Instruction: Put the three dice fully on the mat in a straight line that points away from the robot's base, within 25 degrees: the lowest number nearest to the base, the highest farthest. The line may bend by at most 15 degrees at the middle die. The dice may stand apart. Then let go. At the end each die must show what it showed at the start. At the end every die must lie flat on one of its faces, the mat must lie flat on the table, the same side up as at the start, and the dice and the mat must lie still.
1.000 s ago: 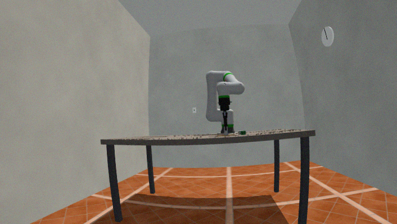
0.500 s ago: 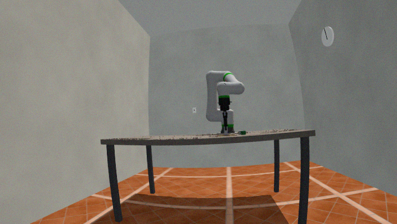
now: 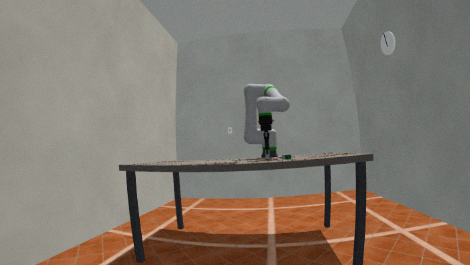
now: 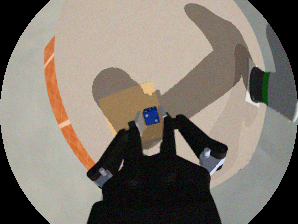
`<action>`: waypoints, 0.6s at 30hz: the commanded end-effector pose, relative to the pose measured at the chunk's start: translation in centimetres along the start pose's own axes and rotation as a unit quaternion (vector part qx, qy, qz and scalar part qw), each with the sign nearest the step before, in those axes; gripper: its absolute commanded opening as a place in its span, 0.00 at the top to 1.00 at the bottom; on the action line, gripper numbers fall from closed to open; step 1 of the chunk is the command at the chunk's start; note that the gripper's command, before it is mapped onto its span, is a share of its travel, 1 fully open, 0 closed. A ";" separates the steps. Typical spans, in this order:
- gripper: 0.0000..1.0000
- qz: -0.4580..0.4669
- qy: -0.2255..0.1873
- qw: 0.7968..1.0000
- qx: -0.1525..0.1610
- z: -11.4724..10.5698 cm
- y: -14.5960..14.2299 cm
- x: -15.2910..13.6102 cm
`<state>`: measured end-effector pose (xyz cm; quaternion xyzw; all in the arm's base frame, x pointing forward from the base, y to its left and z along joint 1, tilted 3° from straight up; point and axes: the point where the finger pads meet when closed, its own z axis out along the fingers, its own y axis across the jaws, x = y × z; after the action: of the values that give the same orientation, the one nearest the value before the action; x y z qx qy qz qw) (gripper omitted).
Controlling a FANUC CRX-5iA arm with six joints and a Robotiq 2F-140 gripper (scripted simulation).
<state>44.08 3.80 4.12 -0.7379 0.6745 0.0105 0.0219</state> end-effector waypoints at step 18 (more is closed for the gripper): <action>0.72 0.000 0.000 1.000 0.000 -7.1 0.0 0.0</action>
<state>44.03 3.54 9.29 -0.7379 0.6745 0.0101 0.0221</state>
